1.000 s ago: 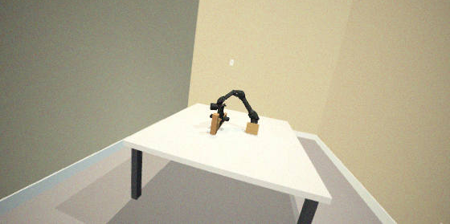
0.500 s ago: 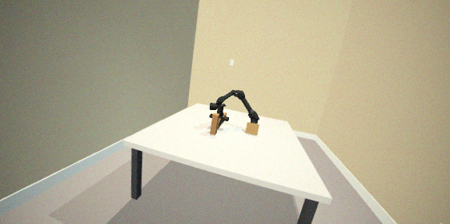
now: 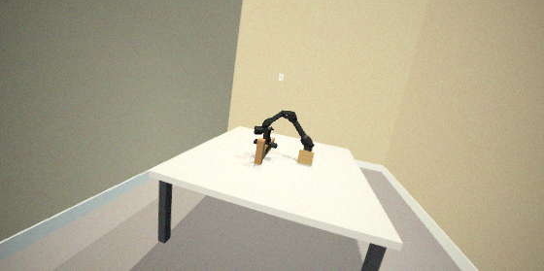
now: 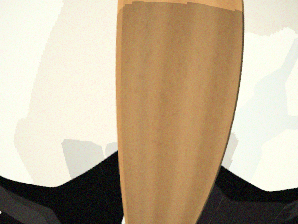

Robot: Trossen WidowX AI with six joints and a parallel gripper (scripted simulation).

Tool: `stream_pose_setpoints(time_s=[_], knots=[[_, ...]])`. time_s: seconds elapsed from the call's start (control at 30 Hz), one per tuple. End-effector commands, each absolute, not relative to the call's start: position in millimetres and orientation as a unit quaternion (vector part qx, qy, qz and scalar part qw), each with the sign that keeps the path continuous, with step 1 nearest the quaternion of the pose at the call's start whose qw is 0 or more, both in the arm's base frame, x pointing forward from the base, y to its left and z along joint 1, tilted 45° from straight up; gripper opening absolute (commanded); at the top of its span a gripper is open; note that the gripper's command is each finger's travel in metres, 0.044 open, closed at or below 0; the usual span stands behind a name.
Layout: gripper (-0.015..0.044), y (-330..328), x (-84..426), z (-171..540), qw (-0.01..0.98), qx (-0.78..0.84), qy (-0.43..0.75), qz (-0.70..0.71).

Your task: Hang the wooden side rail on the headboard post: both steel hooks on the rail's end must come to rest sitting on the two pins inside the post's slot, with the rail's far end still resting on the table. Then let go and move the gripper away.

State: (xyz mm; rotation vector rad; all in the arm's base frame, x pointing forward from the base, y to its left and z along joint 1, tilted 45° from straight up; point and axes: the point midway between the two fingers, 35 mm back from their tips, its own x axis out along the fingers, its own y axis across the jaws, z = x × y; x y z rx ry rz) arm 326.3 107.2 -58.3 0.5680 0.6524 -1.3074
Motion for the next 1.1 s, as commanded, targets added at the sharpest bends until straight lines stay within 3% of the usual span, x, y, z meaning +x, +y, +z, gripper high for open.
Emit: stream_pose_setpoints(time_s=[0.0, 1.07], knots=[[0.0000, 108.5, 325.8, -57.4, 0.710, 0.254, 0.294, -0.587], [0.0000, 112.2, 325.1, -53.6, 0.710, 0.254, 0.294, -0.587]])
